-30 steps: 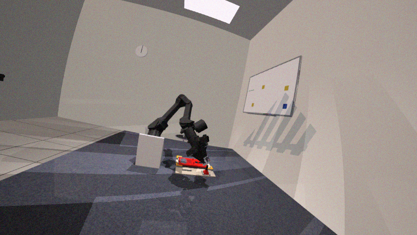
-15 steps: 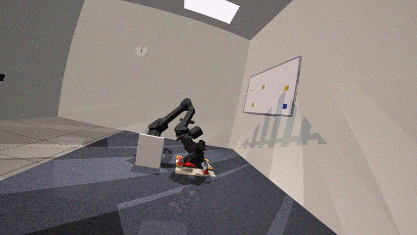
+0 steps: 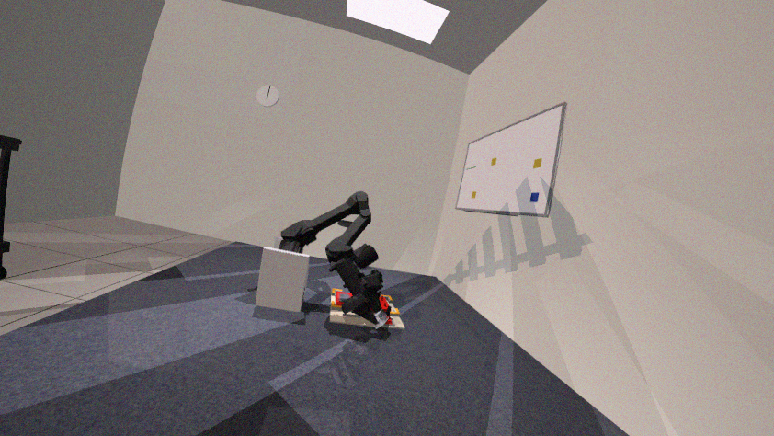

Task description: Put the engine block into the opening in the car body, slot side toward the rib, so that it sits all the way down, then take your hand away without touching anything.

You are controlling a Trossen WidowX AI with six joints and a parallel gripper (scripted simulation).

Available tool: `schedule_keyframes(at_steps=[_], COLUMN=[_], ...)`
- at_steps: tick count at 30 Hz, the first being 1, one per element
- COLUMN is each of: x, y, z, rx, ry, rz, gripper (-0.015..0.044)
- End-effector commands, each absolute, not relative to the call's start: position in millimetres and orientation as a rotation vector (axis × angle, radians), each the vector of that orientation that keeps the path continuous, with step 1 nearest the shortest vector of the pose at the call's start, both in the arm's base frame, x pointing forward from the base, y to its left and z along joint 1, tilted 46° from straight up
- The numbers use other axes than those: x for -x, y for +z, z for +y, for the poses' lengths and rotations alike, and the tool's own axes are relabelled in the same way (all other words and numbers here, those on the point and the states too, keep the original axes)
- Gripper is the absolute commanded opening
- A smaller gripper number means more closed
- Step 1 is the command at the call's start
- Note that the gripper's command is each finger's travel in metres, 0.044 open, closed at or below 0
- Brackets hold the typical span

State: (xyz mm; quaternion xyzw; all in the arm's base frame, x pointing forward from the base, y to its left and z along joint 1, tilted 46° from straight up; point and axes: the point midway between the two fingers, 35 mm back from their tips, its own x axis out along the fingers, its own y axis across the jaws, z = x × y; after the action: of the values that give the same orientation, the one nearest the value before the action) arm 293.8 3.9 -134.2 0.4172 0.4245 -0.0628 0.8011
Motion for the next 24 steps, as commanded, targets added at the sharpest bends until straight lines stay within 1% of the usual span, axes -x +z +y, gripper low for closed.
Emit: schedule_keyframes(at_steps=[1,15,19,24], x=[-294,-292,-291,-290], y=[-141,-165,-164,-162], z=[10,36,34,32], rx=[-0.897,-0.899,-0.899,-0.895], ry=[-0.14,-0.14,-0.14,-0.147], rz=[0.902,0.904,0.904,0.902], gripper=[0.0,0.0,0.0,0.0131])
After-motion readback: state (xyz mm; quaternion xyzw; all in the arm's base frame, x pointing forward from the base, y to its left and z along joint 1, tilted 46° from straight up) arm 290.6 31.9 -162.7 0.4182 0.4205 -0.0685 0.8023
